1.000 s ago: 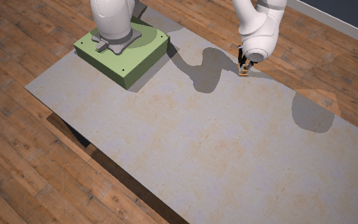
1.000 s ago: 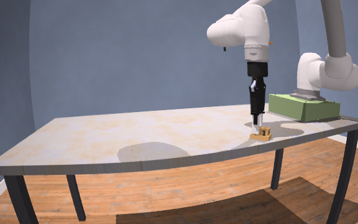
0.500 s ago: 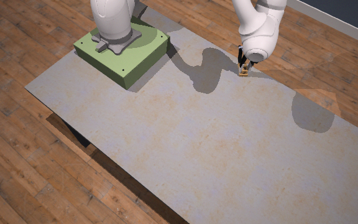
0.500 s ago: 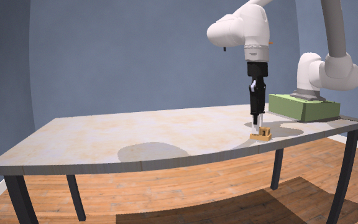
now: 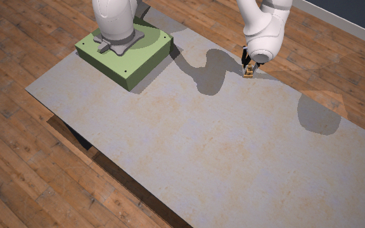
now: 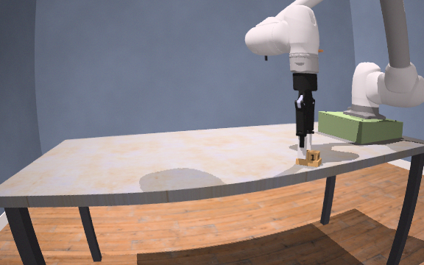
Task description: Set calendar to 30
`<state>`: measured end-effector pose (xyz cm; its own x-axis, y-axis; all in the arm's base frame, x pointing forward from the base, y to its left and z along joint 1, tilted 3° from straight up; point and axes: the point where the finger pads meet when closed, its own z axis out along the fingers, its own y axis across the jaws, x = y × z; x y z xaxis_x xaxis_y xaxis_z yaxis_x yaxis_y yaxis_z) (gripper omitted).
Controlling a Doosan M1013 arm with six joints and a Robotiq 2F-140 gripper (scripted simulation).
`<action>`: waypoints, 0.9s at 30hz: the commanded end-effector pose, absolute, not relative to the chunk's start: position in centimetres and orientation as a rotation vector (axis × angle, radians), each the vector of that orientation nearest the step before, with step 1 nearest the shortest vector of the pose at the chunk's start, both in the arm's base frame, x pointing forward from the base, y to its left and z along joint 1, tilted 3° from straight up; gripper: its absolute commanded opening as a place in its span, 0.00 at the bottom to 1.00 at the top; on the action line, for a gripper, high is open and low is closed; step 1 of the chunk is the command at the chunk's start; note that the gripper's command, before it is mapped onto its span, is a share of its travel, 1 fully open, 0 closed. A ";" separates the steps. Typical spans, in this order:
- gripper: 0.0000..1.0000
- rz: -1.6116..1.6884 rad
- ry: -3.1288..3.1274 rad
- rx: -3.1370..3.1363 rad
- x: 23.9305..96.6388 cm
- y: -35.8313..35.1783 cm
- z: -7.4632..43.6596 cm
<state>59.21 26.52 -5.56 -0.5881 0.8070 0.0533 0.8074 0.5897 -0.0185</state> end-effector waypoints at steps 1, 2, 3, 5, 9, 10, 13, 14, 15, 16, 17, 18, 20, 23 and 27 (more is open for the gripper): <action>0.35 -0.012 -2.751 -1.398 59.2 26.5 -5.5; 0.35 -0.012 -2.751 -1.398 59.2 26.5 -5.5; 0.35 -0.012 -2.751 -1.398 59.2 26.5 -5.5; 0.35 -0.012 -2.751 -1.398 59.2 26.5 -5.5; 0.35 -0.012 -2.751 -1.398 59.2 26.5 -4.8; 0.35 -0.012 -2.751 -1.398 59.3 26.5 -4.5; 0.35 -0.012 -2.751 -1.398 59.3 26.5 -3.3; 0.35 -0.012 -2.751 -1.398 59.3 26.4 -2.9; 0.35 -0.012 -2.751 -1.398 59.4 26.4 -2.4; 0.35 -0.012 -2.751 -1.398 59.4 26.4 -1.8; 0.35 -0.012 -2.751 -1.398 59.4 26.4 -1.3; 0.35 -0.012 -2.751 -1.398 59.4 26.4 -1.3; 0.35 -0.012 -2.751 -1.398 59.4 26.4 -0.7; 0.35 -0.012 -2.751 -1.398 59.5 26.3 0.9; 0.35 -0.012 -2.751 -1.398 59.6 26.3 2.6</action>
